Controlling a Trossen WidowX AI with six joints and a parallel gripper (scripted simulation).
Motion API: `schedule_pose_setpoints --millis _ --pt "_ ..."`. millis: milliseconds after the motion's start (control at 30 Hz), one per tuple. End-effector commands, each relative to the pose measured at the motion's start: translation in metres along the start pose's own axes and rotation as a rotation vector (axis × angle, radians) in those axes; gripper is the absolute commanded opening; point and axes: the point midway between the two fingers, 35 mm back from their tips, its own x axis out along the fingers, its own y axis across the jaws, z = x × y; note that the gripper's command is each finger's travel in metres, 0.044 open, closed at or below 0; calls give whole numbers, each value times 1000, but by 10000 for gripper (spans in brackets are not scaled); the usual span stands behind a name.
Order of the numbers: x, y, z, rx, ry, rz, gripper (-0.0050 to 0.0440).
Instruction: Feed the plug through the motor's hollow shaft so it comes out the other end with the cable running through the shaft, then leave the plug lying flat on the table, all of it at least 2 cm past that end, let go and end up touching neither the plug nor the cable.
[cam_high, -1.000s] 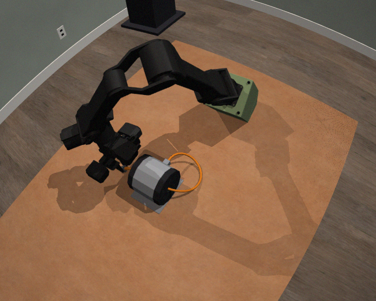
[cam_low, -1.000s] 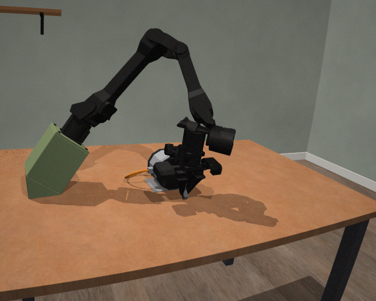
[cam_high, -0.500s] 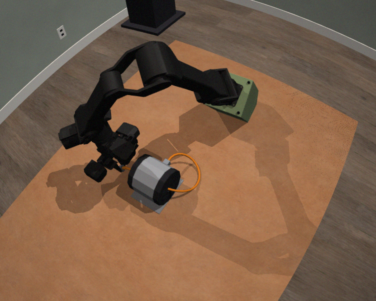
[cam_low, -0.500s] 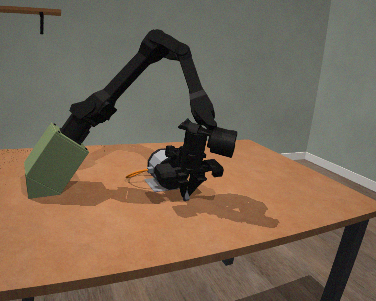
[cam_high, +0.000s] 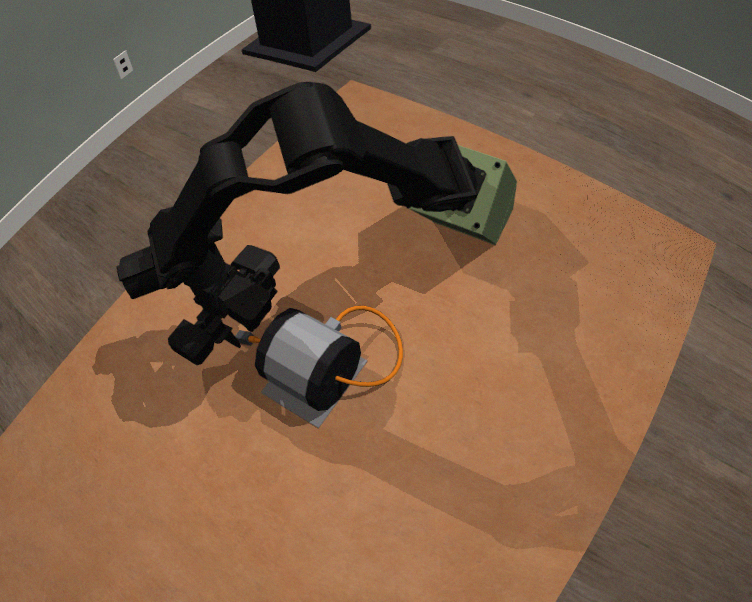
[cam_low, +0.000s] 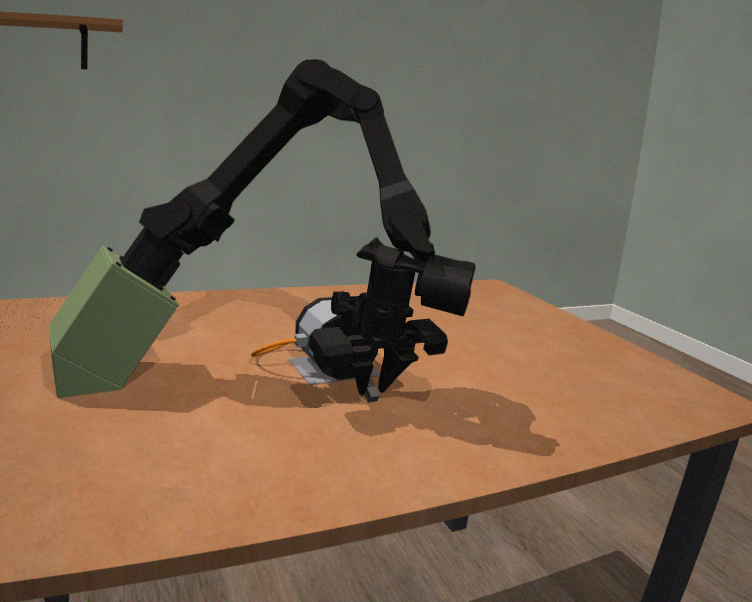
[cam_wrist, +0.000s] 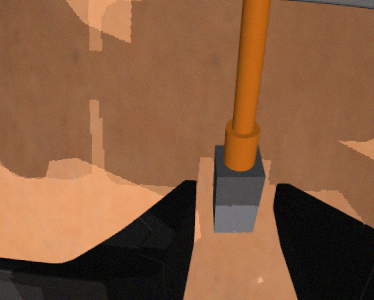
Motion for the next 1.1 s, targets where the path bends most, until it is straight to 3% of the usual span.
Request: schedule_pose_setpoints --millis 0,533,600,1067 --pt "0 0 0 0 1 0 123" --pt "0 0 0 0 1 0 29" --pt "0 1 -1 0 0 0 0" --pt "-4 30 -26 6 -9 4 0"
